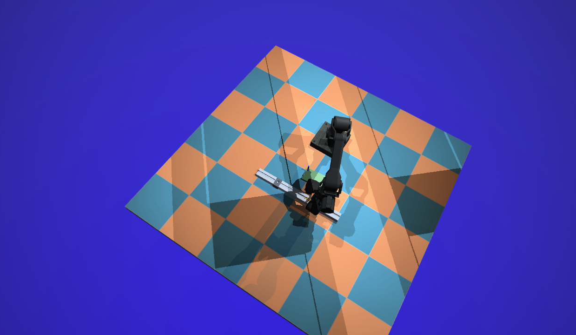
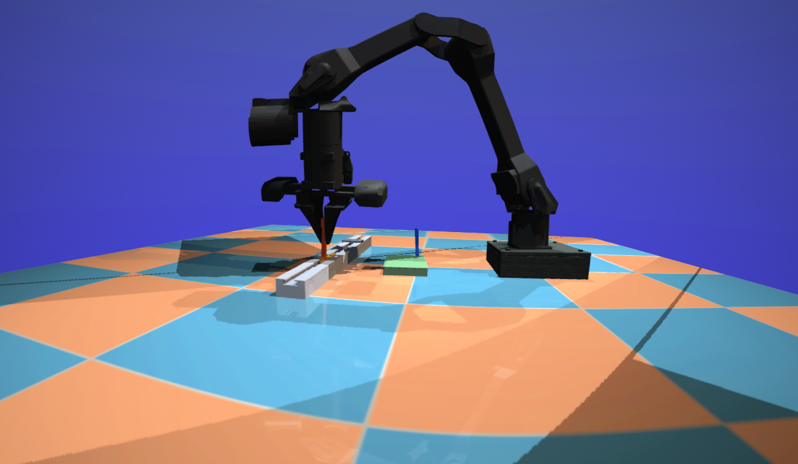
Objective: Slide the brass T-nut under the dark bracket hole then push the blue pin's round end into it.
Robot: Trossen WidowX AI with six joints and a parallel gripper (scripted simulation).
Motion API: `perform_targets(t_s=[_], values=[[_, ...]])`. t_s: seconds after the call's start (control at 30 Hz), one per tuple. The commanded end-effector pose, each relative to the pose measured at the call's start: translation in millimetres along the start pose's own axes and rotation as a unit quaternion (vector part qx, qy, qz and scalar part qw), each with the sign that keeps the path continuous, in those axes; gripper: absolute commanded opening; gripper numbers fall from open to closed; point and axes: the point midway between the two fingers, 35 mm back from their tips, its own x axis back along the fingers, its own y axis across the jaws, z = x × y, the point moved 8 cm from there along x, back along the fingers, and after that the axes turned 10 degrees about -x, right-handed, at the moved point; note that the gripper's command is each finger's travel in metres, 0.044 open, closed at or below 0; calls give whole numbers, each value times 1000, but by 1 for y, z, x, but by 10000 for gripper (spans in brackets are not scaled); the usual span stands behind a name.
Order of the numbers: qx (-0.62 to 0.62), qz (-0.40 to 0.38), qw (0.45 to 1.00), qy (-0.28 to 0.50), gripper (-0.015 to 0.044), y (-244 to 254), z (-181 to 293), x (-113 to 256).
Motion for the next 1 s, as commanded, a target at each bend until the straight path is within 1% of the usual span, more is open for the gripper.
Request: perform_targets(t_s=[0.0,0.97], values=[[3,0,1000,-2,-150,0,-7,-2],[3,-1,1000,-4,-150,8,-47,-13]])
